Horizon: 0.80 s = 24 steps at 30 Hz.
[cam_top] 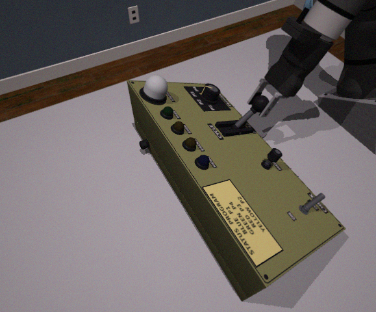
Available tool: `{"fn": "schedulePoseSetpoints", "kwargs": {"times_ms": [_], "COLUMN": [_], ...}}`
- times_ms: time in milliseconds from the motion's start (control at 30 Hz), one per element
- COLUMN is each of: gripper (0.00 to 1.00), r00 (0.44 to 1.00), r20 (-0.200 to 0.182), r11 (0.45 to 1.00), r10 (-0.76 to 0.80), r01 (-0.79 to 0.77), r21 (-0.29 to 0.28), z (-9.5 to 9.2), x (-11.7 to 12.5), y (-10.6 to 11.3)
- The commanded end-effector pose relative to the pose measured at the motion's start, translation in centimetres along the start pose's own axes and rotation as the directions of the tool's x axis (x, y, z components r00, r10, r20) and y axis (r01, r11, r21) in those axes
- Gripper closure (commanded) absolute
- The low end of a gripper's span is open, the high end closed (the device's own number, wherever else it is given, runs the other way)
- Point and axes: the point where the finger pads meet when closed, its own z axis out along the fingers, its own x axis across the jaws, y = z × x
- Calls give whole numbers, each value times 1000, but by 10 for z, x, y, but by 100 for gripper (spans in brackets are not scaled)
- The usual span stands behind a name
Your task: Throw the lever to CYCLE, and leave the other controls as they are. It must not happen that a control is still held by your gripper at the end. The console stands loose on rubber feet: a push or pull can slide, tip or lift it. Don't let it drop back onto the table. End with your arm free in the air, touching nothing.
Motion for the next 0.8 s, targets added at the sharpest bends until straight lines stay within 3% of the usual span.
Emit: {"fn": "schedulePoseSetpoints", "kwargs": {"times_ms": [0, 767], "gripper": [100, 100], "r00": [1000, 1000], "r20": [2, 2], "r11": [1000, 1000], "r10": [2, 2], "r01": [-2, -2], "r21": [7, 7], "z": [-2, -8], "x": [0, 0], "y": [-4, -26]}}
